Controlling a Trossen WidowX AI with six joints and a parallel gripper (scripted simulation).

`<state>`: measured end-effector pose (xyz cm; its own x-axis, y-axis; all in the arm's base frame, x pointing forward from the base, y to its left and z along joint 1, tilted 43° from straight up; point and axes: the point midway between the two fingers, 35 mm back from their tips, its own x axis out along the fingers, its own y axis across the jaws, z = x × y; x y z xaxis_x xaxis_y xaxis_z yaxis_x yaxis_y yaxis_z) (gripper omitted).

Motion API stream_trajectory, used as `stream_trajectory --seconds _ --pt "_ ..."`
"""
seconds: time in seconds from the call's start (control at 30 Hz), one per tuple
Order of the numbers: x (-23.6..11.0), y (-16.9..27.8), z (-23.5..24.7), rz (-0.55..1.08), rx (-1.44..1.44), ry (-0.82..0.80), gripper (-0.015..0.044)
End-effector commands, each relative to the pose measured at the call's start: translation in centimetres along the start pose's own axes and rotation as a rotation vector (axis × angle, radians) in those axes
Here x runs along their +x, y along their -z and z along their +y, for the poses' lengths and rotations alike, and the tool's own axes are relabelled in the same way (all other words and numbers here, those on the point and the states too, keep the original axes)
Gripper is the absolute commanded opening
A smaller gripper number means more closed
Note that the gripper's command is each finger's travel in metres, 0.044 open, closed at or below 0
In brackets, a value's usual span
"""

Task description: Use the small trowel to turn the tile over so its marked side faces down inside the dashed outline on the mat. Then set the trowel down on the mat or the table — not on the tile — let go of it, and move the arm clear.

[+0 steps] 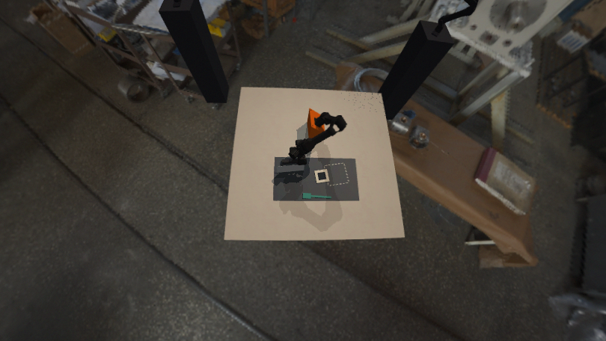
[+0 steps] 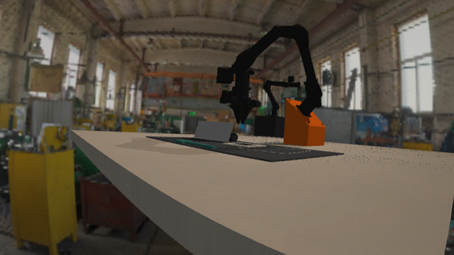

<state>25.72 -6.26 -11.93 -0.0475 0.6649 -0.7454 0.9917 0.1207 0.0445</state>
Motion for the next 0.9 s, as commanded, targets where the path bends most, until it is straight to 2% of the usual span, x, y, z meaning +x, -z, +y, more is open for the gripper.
stream_trajectory --seconds 0.0,0.87 --pt "0.1 -0.1 0.8 -0.002 0.000 -0.007 0.0100" --pt "1.0 0.1 5.1 0.000 -0.002 -0.008 0.0100"
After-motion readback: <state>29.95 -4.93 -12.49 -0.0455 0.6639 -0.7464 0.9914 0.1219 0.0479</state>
